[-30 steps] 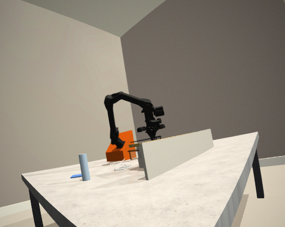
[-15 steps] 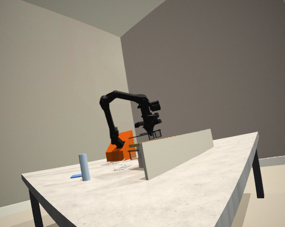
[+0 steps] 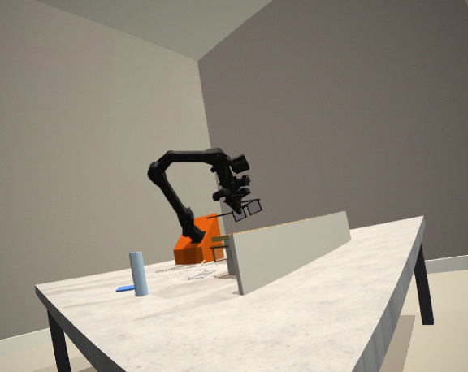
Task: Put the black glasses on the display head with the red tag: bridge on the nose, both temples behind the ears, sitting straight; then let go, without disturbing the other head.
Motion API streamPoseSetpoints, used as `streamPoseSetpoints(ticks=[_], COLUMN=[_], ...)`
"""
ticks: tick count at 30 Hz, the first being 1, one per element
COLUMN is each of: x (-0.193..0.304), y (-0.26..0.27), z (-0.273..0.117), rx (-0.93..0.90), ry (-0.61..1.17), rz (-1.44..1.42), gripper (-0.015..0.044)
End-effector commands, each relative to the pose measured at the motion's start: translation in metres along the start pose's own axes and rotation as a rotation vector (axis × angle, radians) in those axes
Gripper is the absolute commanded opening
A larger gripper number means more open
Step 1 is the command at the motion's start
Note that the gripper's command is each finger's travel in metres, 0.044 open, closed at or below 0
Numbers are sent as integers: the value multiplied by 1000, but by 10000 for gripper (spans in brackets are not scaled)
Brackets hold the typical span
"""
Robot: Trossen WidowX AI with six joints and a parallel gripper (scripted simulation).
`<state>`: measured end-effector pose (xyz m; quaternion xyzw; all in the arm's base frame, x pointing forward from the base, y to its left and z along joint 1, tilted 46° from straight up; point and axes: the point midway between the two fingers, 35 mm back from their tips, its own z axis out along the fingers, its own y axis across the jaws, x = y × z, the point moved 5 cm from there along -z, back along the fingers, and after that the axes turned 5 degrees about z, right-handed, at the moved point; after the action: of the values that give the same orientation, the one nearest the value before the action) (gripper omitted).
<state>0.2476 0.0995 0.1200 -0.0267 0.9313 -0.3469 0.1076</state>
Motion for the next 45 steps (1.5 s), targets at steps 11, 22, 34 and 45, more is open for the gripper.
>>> streamPoseSetpoints(ticks=[11,22,34,45], x=[18,35,59,82], y=[-41,-71,-101,-126], z=[-30,-46,-56,-59], rx=[-12,12,74,163], ry=[-126,-224,-325,-406], rz=[-373,-650,-945,-1208], gripper=[0,0,0,0])
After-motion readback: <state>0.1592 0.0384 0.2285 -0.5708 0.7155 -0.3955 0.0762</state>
